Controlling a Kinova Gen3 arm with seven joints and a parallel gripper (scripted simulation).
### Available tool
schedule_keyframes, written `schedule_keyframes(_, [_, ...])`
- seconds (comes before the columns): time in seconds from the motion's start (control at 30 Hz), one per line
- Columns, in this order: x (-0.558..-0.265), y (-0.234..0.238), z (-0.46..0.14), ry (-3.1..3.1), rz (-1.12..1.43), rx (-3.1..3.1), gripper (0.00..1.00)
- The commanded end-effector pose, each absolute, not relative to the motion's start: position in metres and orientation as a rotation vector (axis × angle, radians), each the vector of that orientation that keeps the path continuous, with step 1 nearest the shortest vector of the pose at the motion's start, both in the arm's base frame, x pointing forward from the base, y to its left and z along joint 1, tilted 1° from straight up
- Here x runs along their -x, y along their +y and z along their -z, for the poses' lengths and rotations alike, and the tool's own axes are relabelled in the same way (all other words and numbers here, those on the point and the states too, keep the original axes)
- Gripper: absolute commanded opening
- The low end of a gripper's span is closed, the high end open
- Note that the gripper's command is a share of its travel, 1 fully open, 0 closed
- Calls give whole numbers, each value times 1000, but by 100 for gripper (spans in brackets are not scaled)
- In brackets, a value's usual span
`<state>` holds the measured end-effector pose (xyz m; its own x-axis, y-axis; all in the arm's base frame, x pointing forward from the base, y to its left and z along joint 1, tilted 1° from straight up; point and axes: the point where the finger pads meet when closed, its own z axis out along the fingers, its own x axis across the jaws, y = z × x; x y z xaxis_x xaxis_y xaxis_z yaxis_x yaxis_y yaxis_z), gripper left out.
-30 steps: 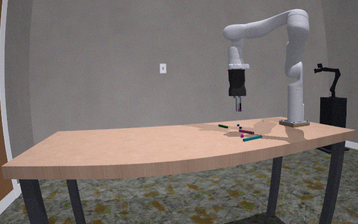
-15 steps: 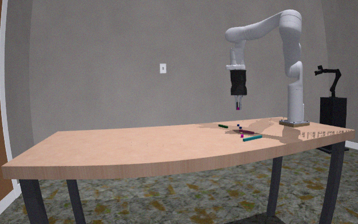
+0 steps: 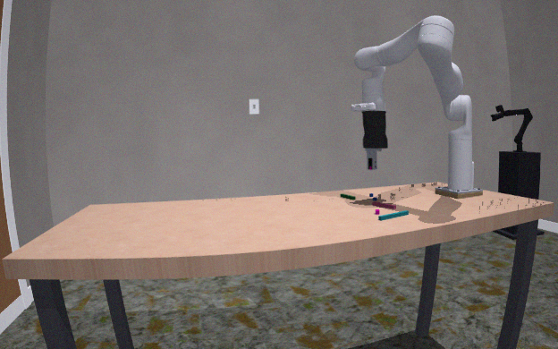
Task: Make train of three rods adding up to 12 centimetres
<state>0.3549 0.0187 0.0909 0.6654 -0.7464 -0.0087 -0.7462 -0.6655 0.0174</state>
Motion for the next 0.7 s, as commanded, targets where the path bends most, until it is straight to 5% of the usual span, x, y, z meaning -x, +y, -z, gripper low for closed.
schedule_keyframes(0.0, [-355,18,-91,-1284,22,-2855,24])
schedule_keyframes(0.67, [-355,18,-64,-1284,22,-2855,24])
